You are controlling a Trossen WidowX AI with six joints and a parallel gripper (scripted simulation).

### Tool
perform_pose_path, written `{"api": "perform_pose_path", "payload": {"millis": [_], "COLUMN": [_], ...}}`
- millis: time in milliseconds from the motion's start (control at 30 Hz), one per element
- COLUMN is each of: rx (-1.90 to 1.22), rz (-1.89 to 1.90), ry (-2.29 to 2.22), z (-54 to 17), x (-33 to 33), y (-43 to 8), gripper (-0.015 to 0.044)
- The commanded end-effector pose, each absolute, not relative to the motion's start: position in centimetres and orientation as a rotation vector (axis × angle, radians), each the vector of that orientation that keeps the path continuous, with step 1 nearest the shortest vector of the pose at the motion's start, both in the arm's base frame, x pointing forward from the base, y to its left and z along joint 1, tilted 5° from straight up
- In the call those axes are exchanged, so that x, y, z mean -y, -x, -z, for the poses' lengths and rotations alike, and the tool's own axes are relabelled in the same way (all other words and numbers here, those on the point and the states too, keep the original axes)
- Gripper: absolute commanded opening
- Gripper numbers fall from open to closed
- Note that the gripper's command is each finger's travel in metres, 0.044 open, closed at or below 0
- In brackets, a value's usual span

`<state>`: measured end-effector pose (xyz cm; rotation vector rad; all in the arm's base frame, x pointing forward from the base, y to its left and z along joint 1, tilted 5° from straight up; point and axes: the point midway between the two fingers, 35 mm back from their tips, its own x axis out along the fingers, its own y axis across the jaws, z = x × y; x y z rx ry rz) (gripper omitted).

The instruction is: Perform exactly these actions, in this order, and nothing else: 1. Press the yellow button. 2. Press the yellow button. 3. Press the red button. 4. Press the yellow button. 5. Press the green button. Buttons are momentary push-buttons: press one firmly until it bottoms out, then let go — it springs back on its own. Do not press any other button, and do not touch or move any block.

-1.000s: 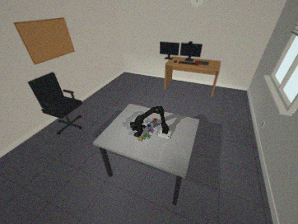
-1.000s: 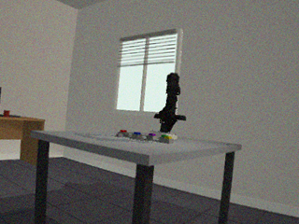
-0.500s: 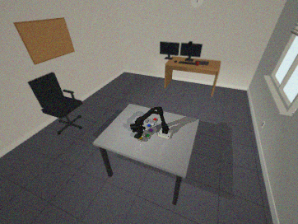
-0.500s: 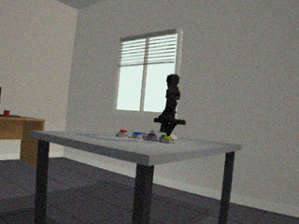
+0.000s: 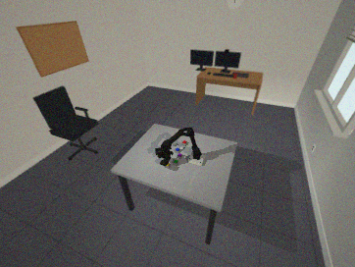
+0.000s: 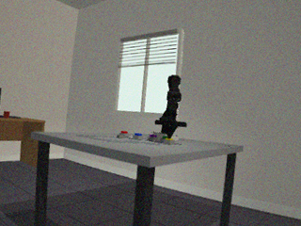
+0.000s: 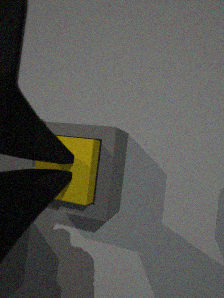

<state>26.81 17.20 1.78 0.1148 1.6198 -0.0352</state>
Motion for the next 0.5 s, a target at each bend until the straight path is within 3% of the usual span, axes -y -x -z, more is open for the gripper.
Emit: {"api": "perform_pose_path", "payload": {"millis": [0, 467], "rx": [-1.626, -1.625], "rz": [0.041, 0.041], "ry": [-0.117, -0.117], "z": [-1.6, -4.6], "x": [-17.1, -17.0], "y": [-26.6, -26.8], "gripper": [0.002, 0.002]}}
